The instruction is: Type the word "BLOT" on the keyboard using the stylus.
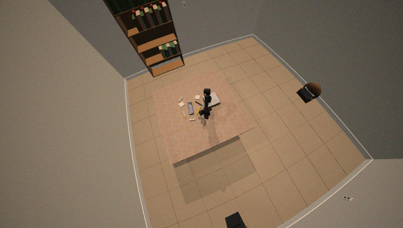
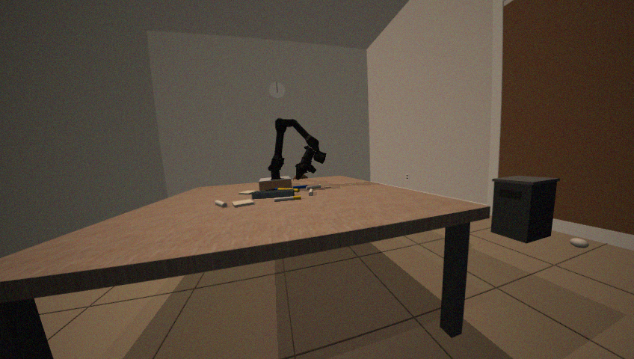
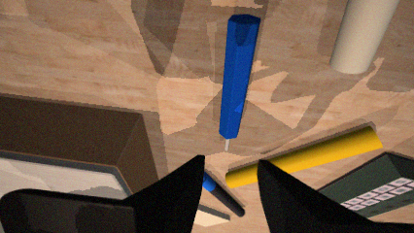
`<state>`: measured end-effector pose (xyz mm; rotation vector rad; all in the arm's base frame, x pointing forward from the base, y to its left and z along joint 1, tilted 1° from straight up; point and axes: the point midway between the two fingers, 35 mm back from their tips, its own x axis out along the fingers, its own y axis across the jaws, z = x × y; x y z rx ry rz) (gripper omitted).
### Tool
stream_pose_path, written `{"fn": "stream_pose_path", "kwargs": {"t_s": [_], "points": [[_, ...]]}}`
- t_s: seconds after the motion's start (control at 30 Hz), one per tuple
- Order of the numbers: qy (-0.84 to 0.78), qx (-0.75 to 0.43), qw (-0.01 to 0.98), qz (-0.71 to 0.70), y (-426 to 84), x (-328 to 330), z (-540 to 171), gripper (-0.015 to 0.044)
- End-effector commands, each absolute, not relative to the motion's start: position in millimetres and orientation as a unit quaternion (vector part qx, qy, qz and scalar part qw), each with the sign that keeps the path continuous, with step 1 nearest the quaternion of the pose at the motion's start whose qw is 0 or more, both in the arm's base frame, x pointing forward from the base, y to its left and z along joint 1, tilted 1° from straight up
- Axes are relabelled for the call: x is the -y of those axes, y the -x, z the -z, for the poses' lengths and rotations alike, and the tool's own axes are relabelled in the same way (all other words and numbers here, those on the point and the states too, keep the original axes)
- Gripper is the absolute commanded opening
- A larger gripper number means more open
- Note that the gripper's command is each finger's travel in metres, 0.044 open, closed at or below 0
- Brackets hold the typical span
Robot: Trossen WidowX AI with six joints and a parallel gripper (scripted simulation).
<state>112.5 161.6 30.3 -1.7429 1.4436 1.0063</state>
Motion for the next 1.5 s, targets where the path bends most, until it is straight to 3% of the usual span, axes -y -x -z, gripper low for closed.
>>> {"fn": "stream_pose_path", "kwargs": {"t_s": [0.0,1.47], "points": [[0.666,-0.551,0.328,-0.382,-112.6,-161.2,-26.3,0.015],[0.666,-0.551,0.328,-0.381,-113.8,-161.8,8.8,0.015]]}}
